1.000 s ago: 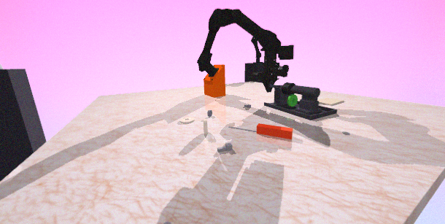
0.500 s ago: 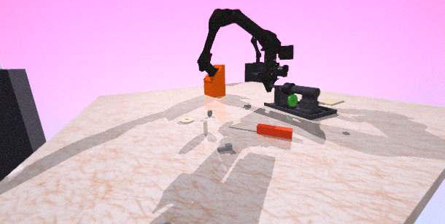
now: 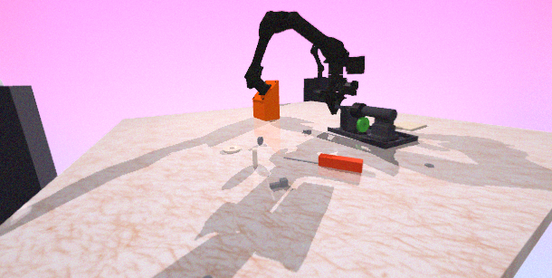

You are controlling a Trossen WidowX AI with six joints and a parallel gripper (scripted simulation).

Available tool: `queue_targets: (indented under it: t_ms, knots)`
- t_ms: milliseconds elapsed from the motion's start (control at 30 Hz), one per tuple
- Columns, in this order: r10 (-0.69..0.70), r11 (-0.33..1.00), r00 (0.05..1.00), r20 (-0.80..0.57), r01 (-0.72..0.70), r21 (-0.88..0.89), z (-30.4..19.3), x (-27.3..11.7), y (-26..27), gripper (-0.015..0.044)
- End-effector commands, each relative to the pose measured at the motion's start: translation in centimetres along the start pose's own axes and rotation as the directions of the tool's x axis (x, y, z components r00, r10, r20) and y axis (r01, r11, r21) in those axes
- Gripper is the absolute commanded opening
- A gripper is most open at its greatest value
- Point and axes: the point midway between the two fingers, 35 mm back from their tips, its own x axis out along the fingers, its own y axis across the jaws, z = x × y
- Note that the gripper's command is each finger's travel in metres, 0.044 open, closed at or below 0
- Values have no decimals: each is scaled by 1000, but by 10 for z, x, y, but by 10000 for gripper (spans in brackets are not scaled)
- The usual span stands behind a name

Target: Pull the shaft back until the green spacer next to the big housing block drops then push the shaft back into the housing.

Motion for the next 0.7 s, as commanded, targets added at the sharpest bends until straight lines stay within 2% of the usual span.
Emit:
queue_targets:
  t_ms: [0,667]
  knots:
    - [2,1000,1000,1,-2,0,3,0,0,0]
    - [2,1000,1000,1,-2,1,11,0,0,0]
